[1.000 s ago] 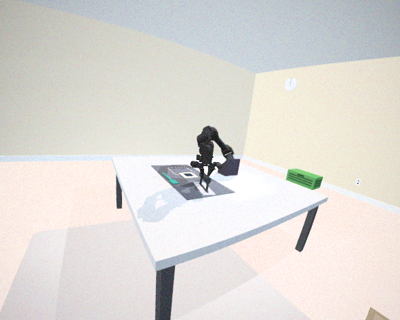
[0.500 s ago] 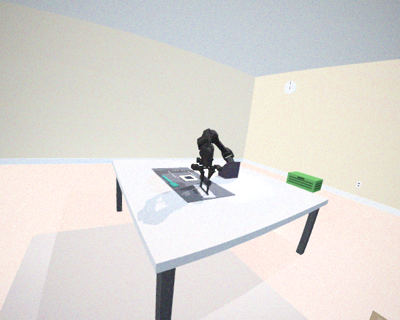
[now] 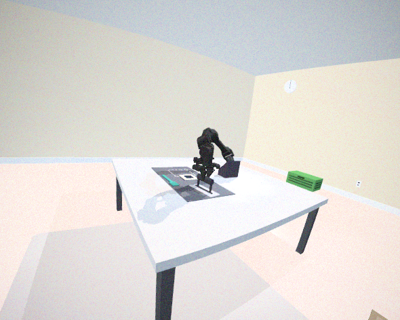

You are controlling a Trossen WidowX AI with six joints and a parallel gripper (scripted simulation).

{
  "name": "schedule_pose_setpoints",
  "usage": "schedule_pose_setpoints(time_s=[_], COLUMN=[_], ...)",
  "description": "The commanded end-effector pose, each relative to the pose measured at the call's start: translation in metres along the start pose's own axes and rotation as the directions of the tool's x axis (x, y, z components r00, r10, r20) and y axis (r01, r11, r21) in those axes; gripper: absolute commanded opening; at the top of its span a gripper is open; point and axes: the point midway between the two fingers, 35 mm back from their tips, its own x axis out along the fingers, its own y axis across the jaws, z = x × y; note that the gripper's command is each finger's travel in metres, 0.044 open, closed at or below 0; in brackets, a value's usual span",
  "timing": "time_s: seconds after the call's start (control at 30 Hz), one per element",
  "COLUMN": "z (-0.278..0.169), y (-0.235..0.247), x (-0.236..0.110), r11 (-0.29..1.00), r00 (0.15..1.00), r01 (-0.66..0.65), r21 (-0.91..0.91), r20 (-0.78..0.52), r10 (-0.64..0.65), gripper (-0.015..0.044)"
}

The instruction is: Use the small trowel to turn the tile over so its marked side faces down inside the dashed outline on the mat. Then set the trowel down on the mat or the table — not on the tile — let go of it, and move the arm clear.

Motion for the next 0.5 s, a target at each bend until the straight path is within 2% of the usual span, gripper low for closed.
schedule_pose_setpoints(time_s=[0.0, 0.1, 0.27, 0.43, 0.47], z=[0.0002, 0.0002, 0.0002, 0.0002, 0.0002], y=[0.0000, 0.0000, 0.0000, 0.0000, 0.0000], x=[-0.0002, -0.0002, -0.0002, -0.0002, -0.0002], r11=[0.993, 0.983, 0.982, 0.982, 0.982], r00=[1.000, 1.000, 1.000, 1.000, 1.000], r01=[-0.001, -0.001, -0.001, -0.001, -0.001], r21=[-0.115, -0.184, -0.189, -0.189, -0.189], r20=[0.002, 0.002, 0.002, 0.002, 0.002], r10=[0.001, 0.001, 0.001, 0.001, 0.001], gripper=[0.0130, 0.0130, 0.0130, 0.0261, 0.0270])
